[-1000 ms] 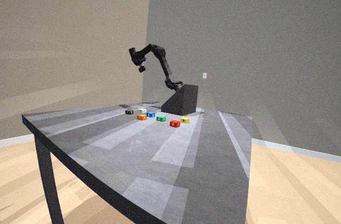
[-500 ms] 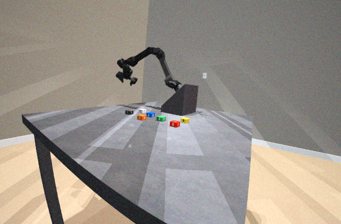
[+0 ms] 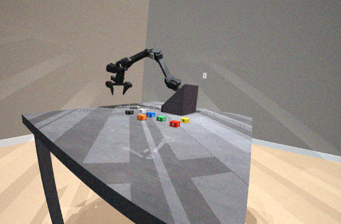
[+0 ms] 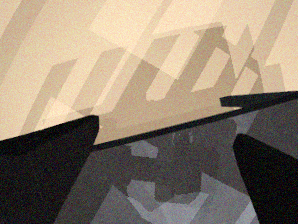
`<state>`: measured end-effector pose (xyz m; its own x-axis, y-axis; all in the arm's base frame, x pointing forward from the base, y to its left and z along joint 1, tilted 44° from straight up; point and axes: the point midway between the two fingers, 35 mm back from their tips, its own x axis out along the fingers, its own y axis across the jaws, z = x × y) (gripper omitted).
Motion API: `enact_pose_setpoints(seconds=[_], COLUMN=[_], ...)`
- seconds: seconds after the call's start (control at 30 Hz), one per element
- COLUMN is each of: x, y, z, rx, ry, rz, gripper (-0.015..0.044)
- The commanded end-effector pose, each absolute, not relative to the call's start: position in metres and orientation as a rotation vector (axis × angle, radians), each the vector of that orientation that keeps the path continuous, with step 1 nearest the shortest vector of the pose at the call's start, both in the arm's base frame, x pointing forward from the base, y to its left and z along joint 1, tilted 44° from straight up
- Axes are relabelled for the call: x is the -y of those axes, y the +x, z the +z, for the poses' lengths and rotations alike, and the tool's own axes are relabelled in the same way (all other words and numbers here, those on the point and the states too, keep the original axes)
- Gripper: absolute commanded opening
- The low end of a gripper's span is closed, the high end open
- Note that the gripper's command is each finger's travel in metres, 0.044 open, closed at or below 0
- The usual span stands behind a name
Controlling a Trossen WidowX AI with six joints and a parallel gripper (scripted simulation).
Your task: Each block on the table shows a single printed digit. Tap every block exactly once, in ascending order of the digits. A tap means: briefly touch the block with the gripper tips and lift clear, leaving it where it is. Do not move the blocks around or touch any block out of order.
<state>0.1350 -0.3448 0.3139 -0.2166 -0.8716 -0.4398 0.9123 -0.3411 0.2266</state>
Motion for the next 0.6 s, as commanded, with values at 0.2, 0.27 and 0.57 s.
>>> enact_pose_setpoints(seconds=[0.2, 0.27, 0.57], x=[0.247, 0.222, 0.104], y=[0.228, 0.238, 0.239], z=[0.211, 0.194, 0.128], rx=[-0.833, -0.962, -1.456], ry=[0.247, 0.146, -0.450], rz=[-1.410, -1.304, -0.747], gripper=[0.0400, 0.0400, 0.0400])
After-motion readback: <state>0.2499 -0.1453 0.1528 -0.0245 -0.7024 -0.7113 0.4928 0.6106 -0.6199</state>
